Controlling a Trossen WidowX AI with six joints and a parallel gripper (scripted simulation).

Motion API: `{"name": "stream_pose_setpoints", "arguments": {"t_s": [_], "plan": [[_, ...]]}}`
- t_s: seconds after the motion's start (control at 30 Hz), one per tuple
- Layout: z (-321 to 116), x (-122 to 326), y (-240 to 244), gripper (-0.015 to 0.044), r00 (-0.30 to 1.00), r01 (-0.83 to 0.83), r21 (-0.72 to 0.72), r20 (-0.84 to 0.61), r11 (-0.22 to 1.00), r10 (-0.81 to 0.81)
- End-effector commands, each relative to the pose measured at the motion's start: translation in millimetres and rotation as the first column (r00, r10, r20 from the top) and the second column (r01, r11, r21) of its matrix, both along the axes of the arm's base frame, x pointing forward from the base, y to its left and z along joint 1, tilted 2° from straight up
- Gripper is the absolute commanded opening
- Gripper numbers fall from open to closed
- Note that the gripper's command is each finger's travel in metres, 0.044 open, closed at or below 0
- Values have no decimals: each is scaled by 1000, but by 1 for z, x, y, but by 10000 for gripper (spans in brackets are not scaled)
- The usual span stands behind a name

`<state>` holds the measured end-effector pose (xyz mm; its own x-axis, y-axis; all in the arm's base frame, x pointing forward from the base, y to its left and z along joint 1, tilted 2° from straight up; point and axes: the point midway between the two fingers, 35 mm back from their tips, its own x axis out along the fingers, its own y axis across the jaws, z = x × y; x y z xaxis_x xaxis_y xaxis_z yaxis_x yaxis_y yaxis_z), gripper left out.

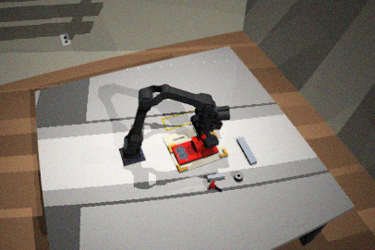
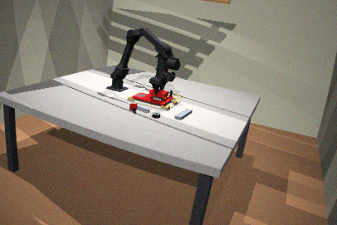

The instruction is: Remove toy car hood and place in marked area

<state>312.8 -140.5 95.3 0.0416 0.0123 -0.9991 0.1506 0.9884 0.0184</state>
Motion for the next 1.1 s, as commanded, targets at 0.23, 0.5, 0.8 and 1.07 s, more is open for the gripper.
{"name": "stream_pose_setpoints", "arguments": {"t_s": [0.23,0.5,0.8,1.07], "plan": [[22,0,-1,0,1000,-2,0,0,1000,2],[44,-2,-1,0,1000,-2,0,0,1000,2],[40,5,17,0,1000,1,1,0,1000,-1],[42,12,43,0,1000,1,3,1,1000,-1]]}}
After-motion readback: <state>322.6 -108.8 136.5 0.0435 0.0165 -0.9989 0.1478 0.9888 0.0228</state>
